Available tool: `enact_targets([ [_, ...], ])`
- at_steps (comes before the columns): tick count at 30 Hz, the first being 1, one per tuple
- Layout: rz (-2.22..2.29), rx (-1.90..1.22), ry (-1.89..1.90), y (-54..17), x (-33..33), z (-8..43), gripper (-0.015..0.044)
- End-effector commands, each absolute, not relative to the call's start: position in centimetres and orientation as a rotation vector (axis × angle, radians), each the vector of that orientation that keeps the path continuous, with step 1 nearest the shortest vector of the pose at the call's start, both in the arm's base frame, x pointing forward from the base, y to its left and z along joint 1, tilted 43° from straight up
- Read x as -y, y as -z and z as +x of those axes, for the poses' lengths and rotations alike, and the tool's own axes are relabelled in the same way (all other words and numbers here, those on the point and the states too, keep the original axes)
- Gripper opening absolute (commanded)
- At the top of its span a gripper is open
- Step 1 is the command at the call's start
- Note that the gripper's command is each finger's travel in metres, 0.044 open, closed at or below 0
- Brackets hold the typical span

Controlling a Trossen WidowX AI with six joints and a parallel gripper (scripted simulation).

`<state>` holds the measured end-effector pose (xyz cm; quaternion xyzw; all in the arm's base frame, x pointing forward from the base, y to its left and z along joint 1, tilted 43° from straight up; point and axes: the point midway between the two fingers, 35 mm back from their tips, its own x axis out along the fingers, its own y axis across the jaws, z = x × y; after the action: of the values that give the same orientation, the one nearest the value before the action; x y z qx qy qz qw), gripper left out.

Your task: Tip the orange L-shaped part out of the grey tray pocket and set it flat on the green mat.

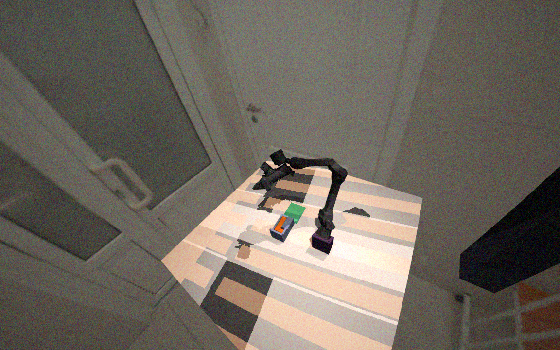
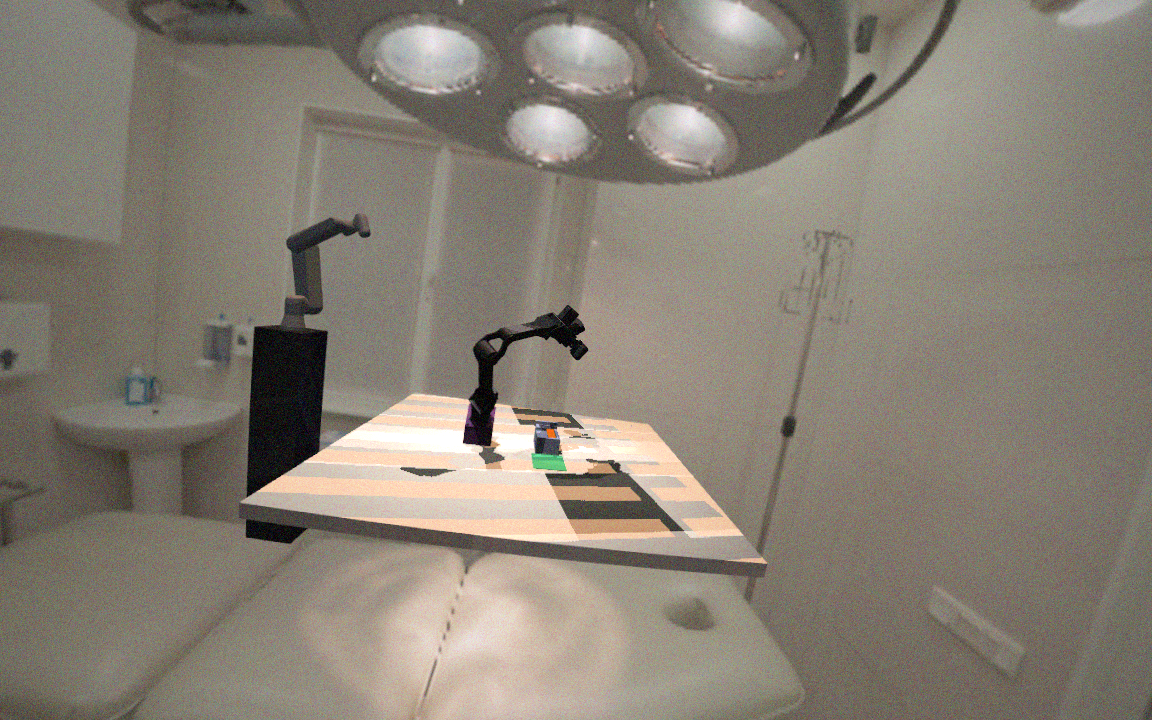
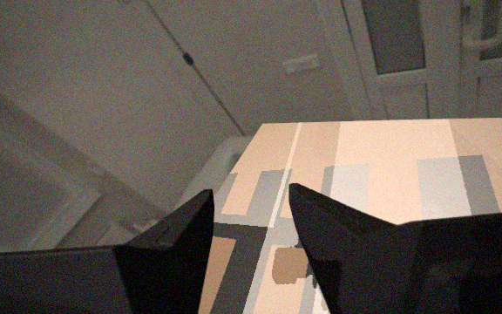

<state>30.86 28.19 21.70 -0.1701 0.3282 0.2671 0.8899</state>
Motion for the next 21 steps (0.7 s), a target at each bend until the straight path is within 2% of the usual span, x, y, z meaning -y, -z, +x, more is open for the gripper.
enact_targets([
  [1, -0.372, -0.95, -0.342, -14.4, -25.7, 31.2, 0.018],
  [11, -0.589, -1.414, 0.373, -1.2, -15.5, 27.3, 0.018],
  [14, -0.646, -1.443, 0.484, -0.2, -14.0, 26.5, 0.018],
  [21, -0.646, -1.443, 0.484, -0.2, -14.0, 26.5, 0.018],
])
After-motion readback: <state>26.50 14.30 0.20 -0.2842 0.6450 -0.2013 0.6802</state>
